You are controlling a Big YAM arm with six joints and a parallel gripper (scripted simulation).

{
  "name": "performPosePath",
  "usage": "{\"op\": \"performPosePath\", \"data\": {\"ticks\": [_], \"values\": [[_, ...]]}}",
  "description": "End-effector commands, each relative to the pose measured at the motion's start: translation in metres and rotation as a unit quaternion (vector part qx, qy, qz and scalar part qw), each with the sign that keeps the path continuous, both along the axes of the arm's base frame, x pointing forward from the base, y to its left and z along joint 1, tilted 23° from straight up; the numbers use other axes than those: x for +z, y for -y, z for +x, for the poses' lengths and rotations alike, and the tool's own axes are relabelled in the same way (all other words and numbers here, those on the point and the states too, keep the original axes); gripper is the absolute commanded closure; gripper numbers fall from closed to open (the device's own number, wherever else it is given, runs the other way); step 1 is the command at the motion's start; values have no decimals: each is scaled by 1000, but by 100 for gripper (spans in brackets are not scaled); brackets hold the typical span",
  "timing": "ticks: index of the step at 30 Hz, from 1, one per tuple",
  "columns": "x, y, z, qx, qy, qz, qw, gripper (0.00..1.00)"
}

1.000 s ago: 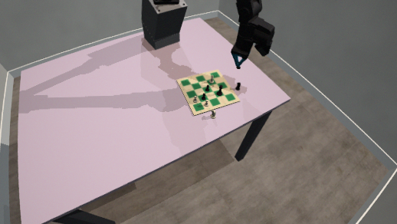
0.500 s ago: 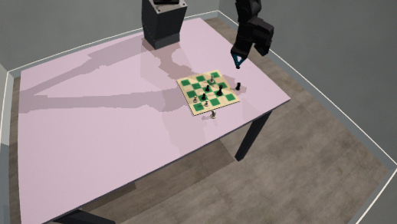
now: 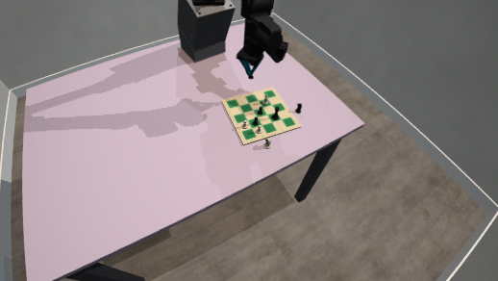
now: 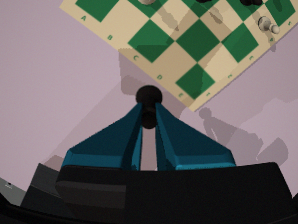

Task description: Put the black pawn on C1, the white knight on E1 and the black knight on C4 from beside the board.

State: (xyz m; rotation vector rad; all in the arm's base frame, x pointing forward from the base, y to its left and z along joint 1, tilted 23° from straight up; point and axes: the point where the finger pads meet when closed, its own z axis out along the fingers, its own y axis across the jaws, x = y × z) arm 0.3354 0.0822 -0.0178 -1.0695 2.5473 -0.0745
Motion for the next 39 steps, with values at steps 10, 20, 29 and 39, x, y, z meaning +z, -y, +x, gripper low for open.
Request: {"op": "performPosePath", "data": {"ticks": [10,20,29,39], "values": [[6,-8,13,34,23,-1,999,100],[-11,-12,25,32,26,0,999,100],[-43,-16,33,33,22,0,999,100],[-80,-20,45,31,19,0,999,100]]}}
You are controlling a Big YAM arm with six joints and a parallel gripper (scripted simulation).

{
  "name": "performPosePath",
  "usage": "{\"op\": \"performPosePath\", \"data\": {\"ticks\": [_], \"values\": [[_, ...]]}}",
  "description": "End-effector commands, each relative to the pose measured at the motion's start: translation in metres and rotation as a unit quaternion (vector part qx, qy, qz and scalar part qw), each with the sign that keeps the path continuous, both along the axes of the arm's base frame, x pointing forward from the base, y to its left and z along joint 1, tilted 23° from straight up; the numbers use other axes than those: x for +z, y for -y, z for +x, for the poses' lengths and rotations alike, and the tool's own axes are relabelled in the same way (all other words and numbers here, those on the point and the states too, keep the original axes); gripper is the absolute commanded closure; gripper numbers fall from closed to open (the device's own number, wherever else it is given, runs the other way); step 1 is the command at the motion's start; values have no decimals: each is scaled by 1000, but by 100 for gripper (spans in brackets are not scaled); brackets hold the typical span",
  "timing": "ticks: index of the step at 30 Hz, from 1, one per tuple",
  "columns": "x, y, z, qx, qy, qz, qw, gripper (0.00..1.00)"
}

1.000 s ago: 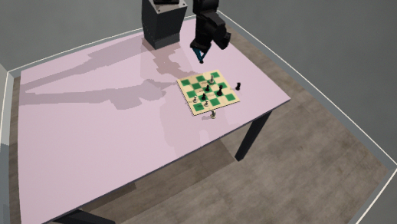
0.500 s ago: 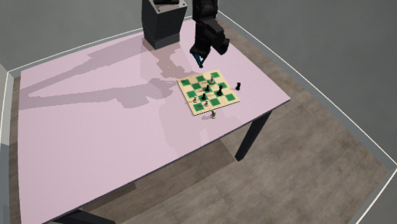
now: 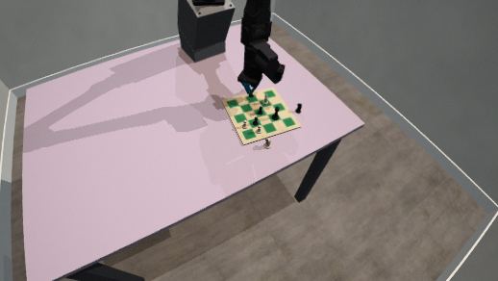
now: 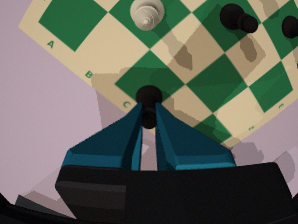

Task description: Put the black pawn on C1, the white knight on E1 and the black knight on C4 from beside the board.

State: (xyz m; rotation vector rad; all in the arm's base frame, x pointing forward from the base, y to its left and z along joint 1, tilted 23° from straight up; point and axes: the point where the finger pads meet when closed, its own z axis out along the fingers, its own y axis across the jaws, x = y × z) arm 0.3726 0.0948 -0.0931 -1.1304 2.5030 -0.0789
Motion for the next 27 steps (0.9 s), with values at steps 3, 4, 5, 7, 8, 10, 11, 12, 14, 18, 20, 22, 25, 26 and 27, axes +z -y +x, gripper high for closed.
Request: {"op": "performPosePath", "data": {"ticks": [3,4,5,7,8,10,11,12,14,18,20,22,25,26,27], "values": [[-9,-7,9,5,10,3,1000,100],[-9,-7,9,5,10,3,1000,100],[-9,-7,9,5,10,3,1000,100],[-10,-7,10,5,10,3,1000,100],[-10,-8,10,5,10,3,1000,100],[-10,-7,9,5,9,3,1000,100],[-11,-7,8,5,8,3,1000,100],[-11,-7,8,5,8,3,1000,100],[-11,-7,8,5,8,3,1000,100],[-11,-7,8,5,8,3,1000,100],[-11,-7,8,5,8,3,1000,100],[-11,-7,8,5,8,3,1000,100],[-11,-7,8,5,8,3,1000,100],[-11,-7,8,5,8,3,1000,100],[-11,-7,8,5,8,3,1000,100]]}}
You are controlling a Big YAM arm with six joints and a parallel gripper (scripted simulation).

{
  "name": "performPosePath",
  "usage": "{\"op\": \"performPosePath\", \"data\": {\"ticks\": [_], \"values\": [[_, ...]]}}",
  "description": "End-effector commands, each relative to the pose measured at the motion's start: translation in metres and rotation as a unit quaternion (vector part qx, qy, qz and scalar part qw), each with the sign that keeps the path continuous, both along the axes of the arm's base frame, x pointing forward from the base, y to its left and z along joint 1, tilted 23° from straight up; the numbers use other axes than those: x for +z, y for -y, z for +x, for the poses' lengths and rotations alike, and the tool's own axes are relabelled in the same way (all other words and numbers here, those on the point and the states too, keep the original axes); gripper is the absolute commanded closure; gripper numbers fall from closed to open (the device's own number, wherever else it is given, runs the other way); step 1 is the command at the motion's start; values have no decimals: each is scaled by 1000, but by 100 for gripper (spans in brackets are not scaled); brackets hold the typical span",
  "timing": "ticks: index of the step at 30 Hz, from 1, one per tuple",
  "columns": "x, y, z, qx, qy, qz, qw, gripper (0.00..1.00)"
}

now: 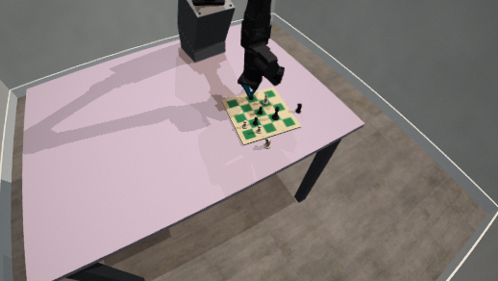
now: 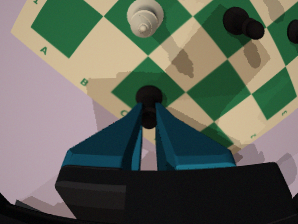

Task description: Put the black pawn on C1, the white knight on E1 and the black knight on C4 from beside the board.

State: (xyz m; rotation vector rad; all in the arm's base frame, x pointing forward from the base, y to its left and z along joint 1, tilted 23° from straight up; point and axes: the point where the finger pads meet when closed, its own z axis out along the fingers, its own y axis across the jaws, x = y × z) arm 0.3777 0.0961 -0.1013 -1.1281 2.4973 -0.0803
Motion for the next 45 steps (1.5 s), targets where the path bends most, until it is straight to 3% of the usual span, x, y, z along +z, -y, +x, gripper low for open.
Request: {"op": "performPosePath", "data": {"ticks": [1,45], "values": [[-2,-6,3,5,5,2,1000,100],[-2,-7,3,12,4,-2,1000,100]]}}
